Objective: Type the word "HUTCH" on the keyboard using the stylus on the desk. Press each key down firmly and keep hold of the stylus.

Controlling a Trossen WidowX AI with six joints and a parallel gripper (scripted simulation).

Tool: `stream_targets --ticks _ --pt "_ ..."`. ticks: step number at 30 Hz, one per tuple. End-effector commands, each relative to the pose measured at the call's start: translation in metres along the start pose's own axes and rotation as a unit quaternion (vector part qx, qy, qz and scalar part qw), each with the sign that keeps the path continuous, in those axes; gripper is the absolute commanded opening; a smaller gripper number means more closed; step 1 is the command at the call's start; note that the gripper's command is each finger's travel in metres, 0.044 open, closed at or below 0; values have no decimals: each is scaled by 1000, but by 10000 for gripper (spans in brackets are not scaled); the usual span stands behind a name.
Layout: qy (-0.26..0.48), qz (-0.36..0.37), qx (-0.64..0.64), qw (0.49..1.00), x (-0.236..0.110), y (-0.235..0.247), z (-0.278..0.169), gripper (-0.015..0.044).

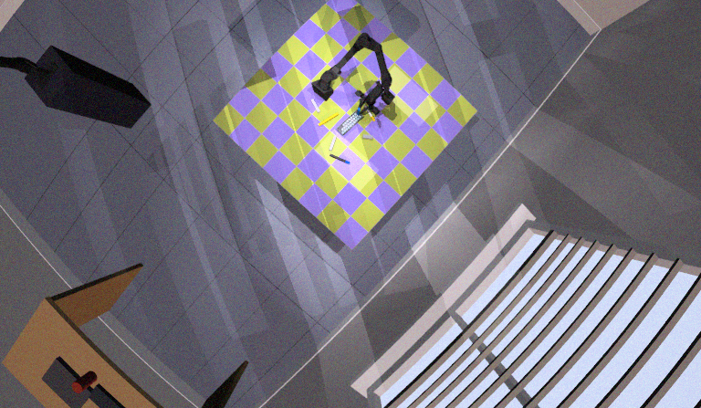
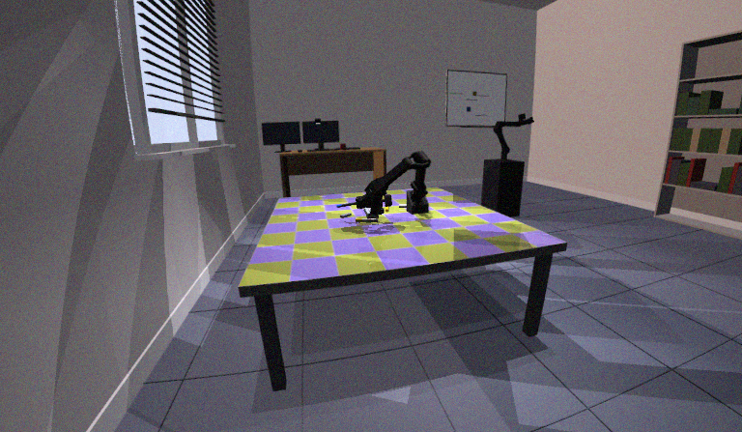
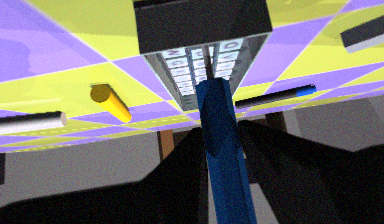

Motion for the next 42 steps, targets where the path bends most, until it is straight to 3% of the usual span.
stream_targets --ticks 1,20,27,29,42 --pt "-3 0 2 1000 0 0 0 81" --pt "-5 -2 7 1000 -18 5 -31 84" --pt "-5 -2 7 1000 -18 5 -31 38" --pt "-5 -2 7 1000 -18 4 -31 0" --pt "-3 -1 2 1000 -15 -14 -19 0"
Point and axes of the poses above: the point midway between the two fingers, 35 mm back from their tips, its own x axis out along the fingers, its own y axis across the jaws, z = x × y, the point moved 10 cm from there along -x, back along the fingers, and after that the axes turned 10 degrees about -x, right-handed, at the moved point
